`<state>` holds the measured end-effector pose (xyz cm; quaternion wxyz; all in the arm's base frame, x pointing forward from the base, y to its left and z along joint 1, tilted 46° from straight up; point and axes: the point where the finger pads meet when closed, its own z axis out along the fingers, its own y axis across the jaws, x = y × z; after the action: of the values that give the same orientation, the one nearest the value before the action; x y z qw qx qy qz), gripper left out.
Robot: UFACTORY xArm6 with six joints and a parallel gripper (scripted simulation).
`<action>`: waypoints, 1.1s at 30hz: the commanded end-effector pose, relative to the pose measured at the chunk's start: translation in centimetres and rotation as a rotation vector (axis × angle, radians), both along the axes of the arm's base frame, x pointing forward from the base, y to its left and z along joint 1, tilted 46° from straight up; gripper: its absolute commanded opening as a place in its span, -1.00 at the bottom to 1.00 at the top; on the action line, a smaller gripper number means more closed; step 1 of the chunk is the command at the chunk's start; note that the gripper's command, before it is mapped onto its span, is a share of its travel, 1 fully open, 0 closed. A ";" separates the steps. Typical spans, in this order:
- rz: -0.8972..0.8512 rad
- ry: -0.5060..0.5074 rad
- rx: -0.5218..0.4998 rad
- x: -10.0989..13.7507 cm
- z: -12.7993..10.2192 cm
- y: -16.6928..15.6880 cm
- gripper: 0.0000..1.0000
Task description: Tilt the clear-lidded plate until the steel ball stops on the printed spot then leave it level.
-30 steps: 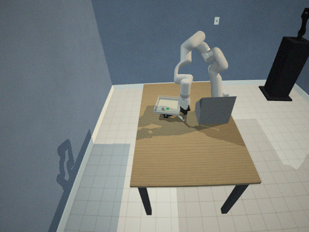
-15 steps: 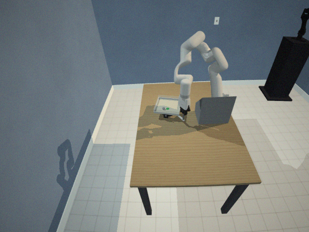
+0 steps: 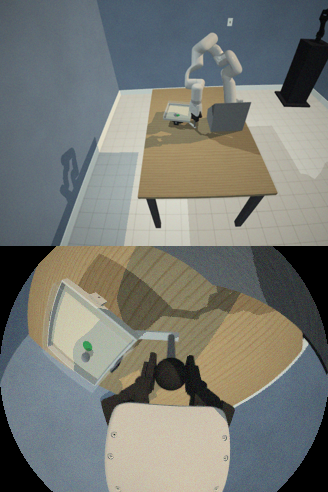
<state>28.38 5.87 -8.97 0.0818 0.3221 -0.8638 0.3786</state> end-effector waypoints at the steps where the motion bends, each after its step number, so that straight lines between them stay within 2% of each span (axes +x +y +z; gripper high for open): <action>1: 0.000 -0.001 0.001 0.0 0.0 0.1 -1.00; 33: 0.000 -0.001 0.001 0.3 -0.1 0.2 -1.00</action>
<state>28.42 5.85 -9.10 0.0835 0.3219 -0.8633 0.3796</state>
